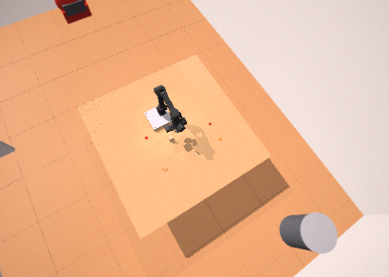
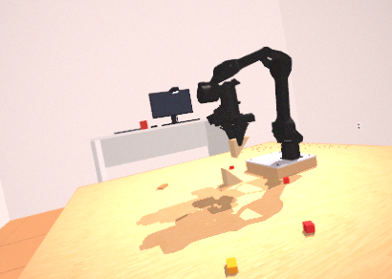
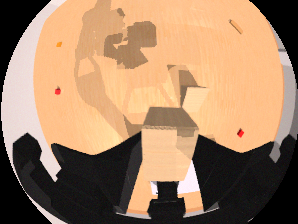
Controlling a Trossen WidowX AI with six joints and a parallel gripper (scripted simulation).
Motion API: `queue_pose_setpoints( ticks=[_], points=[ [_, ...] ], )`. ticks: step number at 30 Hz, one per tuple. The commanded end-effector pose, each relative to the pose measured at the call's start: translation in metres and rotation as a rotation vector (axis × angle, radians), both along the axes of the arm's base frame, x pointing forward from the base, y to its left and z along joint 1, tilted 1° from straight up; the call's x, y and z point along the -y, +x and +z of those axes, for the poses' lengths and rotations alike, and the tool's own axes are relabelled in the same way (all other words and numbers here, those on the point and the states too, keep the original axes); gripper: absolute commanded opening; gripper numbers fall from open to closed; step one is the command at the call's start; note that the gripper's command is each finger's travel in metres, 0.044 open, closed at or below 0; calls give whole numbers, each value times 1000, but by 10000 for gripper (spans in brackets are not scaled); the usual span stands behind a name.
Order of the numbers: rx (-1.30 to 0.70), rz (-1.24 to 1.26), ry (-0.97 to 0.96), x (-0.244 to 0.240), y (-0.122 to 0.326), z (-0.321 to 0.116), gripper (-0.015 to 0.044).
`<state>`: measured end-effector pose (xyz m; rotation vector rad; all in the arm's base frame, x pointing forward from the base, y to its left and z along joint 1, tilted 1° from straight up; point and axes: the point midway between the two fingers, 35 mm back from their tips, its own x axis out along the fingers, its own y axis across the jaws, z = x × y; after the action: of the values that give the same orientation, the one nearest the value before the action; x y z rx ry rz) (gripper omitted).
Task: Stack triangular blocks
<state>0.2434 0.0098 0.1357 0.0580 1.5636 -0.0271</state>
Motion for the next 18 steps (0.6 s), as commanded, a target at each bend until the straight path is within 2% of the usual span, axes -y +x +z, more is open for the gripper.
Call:
queue_pose_setpoints(
  ticks=[1,18],
  points=[
    [0,-133,-4,4,-3,2,0],
    [-10,-724,1,18,-12,6,0]
  ],
)
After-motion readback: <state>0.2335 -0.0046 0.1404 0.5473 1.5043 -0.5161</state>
